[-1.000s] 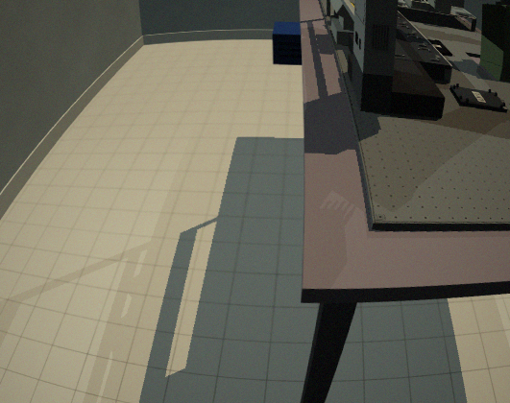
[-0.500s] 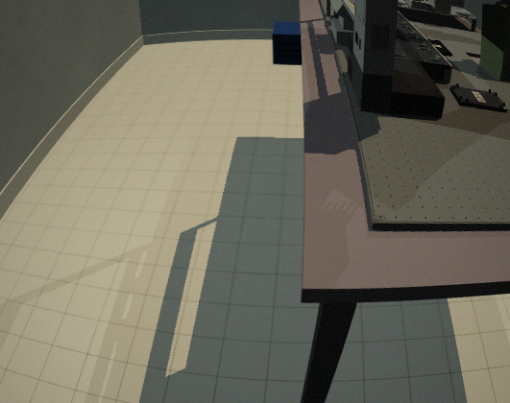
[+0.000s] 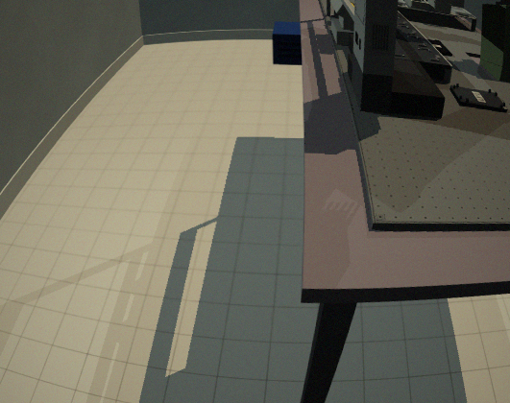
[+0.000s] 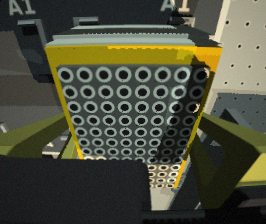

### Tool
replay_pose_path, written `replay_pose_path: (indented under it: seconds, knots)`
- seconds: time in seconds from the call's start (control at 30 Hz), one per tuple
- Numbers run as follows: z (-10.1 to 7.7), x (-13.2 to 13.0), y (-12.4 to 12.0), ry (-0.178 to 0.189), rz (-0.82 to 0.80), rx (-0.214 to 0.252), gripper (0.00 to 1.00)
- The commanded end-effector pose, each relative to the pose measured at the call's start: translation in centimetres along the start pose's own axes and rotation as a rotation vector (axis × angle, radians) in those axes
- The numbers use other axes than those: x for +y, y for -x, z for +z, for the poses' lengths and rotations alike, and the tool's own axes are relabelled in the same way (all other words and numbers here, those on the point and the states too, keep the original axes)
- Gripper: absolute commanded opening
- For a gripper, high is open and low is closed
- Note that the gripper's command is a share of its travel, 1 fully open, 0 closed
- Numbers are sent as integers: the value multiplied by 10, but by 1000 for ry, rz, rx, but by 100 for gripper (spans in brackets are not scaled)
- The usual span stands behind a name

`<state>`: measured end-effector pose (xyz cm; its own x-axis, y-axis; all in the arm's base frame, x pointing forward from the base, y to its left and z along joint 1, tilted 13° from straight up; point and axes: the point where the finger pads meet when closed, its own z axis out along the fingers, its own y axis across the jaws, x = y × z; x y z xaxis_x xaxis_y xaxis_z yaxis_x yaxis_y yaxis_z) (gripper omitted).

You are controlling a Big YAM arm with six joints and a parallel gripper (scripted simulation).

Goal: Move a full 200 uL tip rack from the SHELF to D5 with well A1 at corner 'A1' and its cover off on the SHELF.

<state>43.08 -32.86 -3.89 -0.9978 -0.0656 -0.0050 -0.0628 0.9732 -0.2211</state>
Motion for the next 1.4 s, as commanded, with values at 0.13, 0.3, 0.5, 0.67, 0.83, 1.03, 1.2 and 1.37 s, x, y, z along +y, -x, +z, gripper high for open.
replay_pose_path:
  seconds: [0.13, 0.3, 0.5, 0.67, 0.83, 1.03, 1.2, 1.37]
  knots:
    - [-15, -12, 13, -26, 5, -37, 0]
    - [-13, -16, 10, -30, 8, -43, 0]
    - [-2, -10, 7, -17, 3, -27, 0]
    - [-2, -10, 4, -17, 5, -27, 0]
    - [4, -9, 5, -13, 3, -23, 0]
    - [-4, -13, 7, -25, 7, -37, 0]
    - [7, -8, 3, -12, 4, -21, 0]
    - [5, -11, 6, -18, 5, -28, 0]
